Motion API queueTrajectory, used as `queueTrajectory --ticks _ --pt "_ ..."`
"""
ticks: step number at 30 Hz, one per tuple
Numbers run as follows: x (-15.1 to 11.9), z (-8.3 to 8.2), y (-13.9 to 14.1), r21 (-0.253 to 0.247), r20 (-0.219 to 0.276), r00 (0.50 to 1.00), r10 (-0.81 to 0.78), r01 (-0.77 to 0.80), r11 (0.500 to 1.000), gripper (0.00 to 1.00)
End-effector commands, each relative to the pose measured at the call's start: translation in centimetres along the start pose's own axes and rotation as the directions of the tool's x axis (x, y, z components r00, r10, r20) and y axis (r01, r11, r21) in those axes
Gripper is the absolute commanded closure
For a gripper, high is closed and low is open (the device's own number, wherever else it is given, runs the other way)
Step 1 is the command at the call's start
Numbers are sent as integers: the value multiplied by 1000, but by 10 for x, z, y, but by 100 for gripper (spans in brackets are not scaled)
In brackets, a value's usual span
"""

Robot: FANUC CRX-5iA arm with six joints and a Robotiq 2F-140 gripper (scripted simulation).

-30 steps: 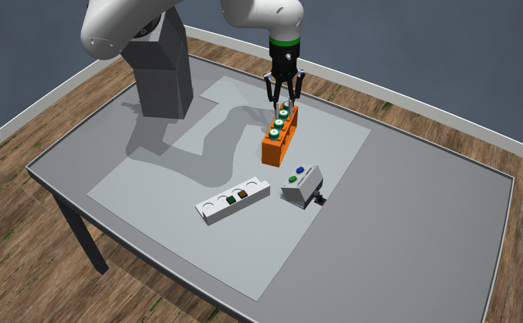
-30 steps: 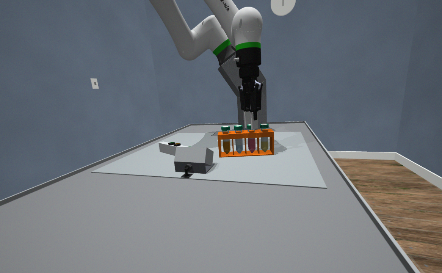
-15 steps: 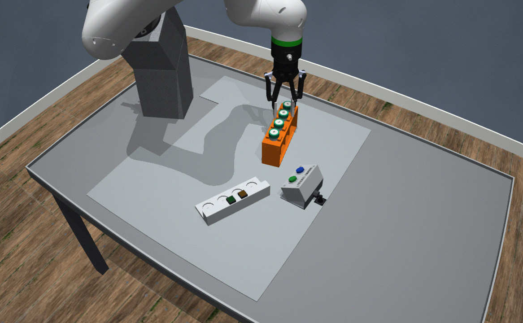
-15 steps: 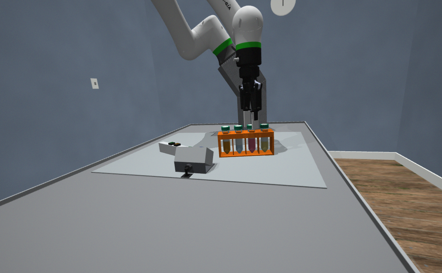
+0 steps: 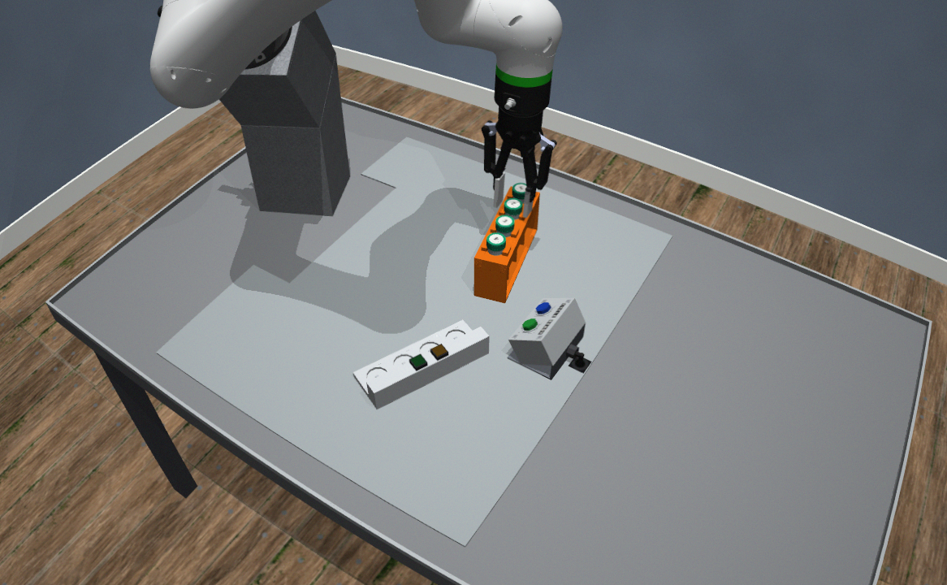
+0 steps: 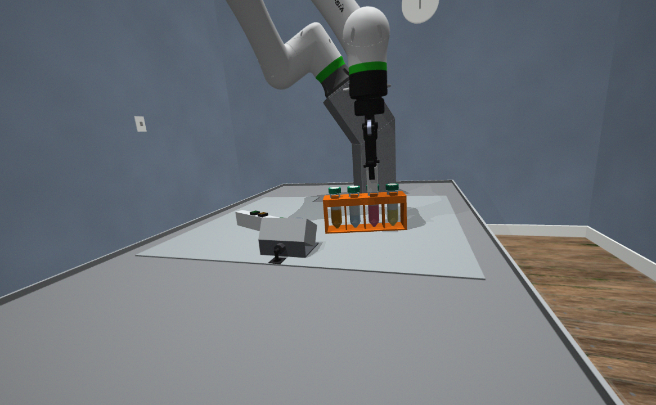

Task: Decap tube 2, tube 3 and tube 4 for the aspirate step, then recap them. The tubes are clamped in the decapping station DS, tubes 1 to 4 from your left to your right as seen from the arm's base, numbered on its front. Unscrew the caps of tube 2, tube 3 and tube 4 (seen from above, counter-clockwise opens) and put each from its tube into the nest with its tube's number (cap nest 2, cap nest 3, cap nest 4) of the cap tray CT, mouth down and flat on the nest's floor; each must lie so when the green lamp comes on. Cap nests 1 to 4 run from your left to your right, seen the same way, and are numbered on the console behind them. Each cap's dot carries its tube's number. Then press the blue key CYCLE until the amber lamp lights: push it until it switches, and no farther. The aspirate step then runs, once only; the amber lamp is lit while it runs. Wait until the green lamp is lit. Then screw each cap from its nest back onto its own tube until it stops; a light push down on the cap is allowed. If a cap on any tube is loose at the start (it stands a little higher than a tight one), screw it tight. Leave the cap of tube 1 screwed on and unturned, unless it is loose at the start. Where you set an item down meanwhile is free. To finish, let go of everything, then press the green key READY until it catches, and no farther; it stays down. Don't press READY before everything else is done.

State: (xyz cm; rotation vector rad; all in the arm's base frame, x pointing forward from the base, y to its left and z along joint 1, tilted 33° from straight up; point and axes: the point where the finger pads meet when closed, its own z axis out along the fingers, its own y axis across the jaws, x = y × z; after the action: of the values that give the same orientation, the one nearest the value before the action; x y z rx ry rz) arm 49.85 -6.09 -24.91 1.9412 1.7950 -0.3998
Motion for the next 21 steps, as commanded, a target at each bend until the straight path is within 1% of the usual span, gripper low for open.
queueTrajectory --ticks 1,2,3,4,12,13,21 --pt "0 0 0 -39 -3 964 265 -265 963 65" --pt "0 0 0 -39 -3 964 265 -265 963 65" --pt "0 0 0 -38 -6 939 345 -345 938 65" --pt "0 0 0 -37 -8 923 385 -385 922 65" --pt "0 0 0 -38 -8 921 388 -388 921 65" --pt "0 0 0 -38 -8 921 388 -388 921 100" --pt "0 0 0 -38 -8 921 388 -388 921 100"
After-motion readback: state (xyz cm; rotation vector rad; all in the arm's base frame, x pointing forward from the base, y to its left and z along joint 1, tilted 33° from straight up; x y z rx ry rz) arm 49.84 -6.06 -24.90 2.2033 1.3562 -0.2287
